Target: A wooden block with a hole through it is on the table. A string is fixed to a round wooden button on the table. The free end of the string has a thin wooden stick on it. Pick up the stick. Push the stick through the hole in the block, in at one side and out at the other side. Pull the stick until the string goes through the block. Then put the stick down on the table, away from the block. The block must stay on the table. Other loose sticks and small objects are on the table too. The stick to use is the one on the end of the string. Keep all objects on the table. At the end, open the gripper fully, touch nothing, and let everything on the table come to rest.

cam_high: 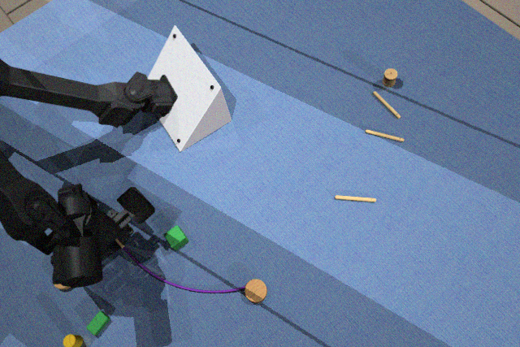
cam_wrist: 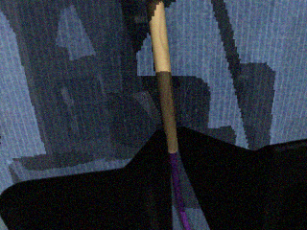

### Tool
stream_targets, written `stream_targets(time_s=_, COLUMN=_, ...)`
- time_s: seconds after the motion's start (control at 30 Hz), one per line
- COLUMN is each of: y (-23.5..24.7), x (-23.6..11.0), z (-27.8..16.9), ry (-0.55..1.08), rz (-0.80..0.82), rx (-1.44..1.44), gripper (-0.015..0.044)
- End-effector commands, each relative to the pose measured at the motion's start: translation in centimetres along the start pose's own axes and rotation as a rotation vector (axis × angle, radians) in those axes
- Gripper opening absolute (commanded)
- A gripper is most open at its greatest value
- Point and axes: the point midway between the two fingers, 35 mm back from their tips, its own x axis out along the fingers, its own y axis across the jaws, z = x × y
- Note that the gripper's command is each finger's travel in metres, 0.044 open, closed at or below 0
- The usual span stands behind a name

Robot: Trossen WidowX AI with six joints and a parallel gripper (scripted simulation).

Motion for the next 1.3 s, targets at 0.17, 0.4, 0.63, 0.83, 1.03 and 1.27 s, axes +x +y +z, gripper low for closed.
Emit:
stream_targets(time_s=0.17, y=0.0, x=0.0, z=0.0, ry=0.0, rz=0.0, rx=0.001, gripper=0.0)
stream_targets(time_s=0.4, y=0.0, x=-0.8, z=-0.1, ry=0.001, rz=-0.003, rx=0.001, gripper=0.0)
stream_targets(time_s=0.63, y=0.0, x=-1.7, z=-0.2, ry=0.001, rz=-0.005, rx=0.001, gripper=0.0)
stream_targets(time_s=0.83, y=-0.1, x=-2.5, z=-0.2, ry=0.001, rz=-0.006, rx=0.001, gripper=0.0)
stream_targets(time_s=1.03, y=-0.1, x=-3.3, z=-0.2, ry=0.001, rz=-0.007, rx=0.0, gripper=0.0)
stream_targets(time_s=1.27, y=-0.1, x=-4.2, z=-0.2, ry=0.0, rz=-0.006, rx=0.0, gripper=0.0)
